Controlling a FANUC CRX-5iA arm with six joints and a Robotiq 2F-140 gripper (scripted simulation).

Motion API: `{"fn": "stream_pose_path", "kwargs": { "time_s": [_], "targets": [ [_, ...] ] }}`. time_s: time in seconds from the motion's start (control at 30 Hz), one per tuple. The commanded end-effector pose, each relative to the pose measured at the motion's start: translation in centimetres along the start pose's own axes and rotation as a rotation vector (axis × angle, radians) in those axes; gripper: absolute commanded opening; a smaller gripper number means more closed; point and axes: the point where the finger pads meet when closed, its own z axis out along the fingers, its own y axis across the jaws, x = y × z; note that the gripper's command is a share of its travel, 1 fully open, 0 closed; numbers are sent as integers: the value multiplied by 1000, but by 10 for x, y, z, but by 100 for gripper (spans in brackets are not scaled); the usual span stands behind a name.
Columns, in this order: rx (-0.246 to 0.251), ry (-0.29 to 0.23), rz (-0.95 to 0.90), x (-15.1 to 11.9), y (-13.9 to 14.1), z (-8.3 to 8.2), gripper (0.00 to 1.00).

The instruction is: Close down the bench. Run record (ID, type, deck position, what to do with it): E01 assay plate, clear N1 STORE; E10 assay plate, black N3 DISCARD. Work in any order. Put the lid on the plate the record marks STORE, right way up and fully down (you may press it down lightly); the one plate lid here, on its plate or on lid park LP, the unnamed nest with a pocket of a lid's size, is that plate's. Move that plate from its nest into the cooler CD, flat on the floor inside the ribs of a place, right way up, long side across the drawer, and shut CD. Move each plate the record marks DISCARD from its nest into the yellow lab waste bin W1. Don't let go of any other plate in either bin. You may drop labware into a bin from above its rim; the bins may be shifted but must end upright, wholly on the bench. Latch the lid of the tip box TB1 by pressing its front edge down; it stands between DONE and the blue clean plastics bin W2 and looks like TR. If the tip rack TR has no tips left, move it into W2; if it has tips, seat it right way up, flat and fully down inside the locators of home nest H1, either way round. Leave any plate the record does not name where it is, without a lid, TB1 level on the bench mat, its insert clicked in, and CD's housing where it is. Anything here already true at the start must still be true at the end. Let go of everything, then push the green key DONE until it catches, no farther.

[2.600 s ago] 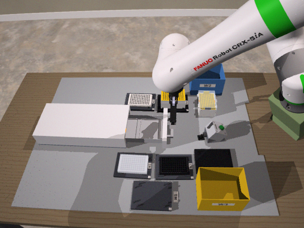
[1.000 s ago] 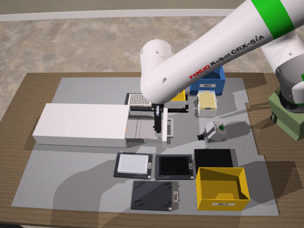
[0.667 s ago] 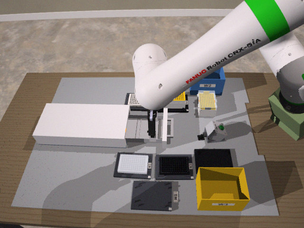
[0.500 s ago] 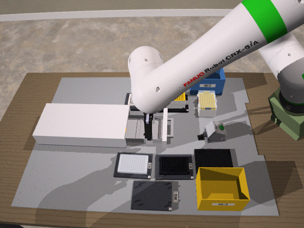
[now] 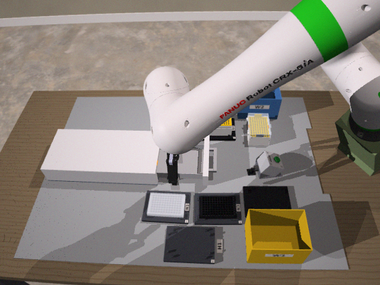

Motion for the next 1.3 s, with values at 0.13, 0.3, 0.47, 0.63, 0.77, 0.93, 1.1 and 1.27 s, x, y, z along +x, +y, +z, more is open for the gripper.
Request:
{"fn": "stream_pose_path", "kwargs": {
  "time_s": [0.13, 0.3, 0.47, 0.63, 0.77, 0.93, 1.1, 1.27],
  "targets": [
    [-1, 0, 0, 22, -24, -1, 66],
    [-1, 0, 0, 29, -33, -2, 66],
    [-1, 0, 0, 42, -48, -2, 66],
    [-1, 0, 0, 42, -48, -2, 66],
    [-1, 0, 0, 42, -48, -2, 66],
    [-1, 0, 0, 42, -48, 1, 66],
    [-1, 0, 0, 42, -48, 7, 66],
    [-1, 0, 0, 42, -48, 14, 66]
  ]
}}
